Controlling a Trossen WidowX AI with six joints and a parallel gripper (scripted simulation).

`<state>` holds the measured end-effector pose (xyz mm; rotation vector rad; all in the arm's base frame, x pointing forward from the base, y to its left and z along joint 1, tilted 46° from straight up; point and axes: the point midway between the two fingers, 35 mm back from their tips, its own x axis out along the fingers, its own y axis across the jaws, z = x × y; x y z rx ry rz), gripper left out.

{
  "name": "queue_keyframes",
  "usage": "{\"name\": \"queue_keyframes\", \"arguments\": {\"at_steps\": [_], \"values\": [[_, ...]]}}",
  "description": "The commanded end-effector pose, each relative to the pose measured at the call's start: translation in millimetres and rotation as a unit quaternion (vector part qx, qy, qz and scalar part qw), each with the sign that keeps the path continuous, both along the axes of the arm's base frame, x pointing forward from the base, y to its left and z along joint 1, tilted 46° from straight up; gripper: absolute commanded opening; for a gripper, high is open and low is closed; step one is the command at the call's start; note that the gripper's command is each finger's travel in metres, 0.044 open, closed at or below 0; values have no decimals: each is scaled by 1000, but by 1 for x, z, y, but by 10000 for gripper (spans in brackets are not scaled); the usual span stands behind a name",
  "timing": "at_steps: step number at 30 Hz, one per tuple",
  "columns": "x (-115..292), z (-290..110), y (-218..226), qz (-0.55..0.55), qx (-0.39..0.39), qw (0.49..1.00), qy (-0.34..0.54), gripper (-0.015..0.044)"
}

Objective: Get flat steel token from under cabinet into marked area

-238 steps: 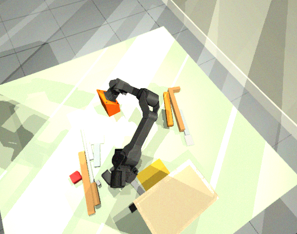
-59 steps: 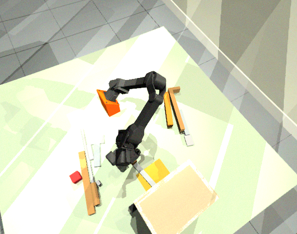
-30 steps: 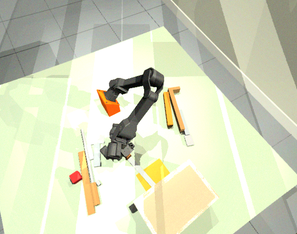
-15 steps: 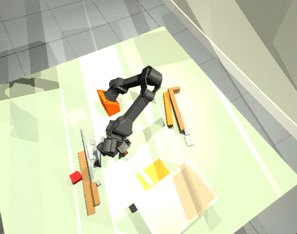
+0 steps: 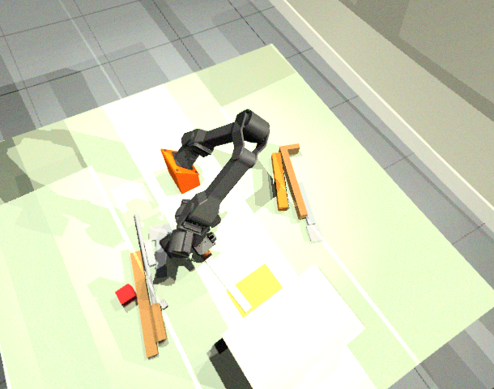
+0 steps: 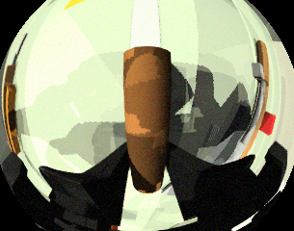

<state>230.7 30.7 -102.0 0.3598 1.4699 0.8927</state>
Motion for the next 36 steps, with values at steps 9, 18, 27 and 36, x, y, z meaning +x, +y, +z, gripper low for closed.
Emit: {"name": "queue_keyframes", "arguments": {"at_steps": [9, 18, 27, 36], "values": [[1, 1, -1, -35, -8, 999, 36, 0], [1, 1, -1, -60, -13, 996, 62, 0], [1, 1, -2, -86, -18, 992, 87, 0], [1, 1, -2, -111, -23, 987, 113, 0]]}}
